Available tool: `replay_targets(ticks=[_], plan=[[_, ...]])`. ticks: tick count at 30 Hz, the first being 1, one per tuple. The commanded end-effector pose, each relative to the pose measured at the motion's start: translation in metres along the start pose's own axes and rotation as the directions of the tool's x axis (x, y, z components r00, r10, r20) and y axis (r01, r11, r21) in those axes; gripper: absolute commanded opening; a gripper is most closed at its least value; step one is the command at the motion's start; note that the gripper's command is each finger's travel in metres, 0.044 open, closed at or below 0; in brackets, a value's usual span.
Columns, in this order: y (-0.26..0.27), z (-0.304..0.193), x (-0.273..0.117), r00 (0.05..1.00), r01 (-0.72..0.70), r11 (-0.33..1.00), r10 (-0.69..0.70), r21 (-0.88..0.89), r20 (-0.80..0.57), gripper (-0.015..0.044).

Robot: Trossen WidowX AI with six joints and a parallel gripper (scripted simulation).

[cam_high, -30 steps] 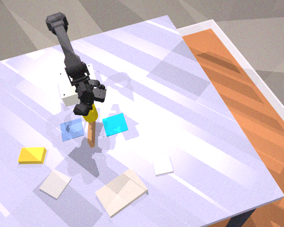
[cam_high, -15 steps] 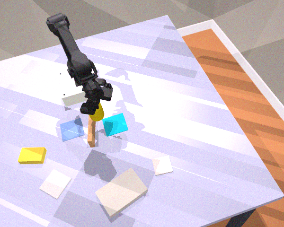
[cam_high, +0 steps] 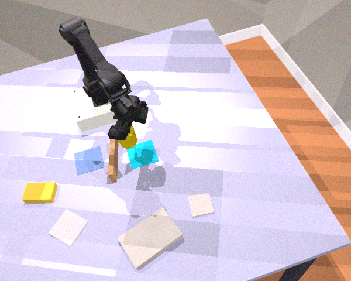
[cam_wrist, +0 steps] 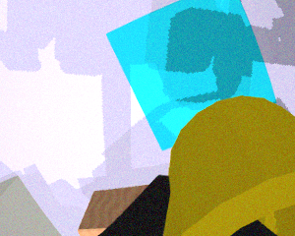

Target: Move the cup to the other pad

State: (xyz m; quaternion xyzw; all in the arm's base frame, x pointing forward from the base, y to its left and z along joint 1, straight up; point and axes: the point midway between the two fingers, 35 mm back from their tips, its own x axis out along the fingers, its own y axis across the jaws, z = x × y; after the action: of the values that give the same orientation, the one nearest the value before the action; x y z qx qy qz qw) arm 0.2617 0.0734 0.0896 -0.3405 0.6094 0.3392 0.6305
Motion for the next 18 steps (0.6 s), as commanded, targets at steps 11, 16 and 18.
replay_targets(ticks=[11,16,18], plan=[[0.012,0.028,0.002,1.000,-0.003,1.000,0.003,0.003,-0.007,0.0000],[0.012,0.028,0.005,1.000,-0.003,1.000,0.003,0.003,-0.007,0.0000],[0.012,0.028,0.008,1.000,-0.003,1.000,0.003,0.003,-0.007,0.0000]])
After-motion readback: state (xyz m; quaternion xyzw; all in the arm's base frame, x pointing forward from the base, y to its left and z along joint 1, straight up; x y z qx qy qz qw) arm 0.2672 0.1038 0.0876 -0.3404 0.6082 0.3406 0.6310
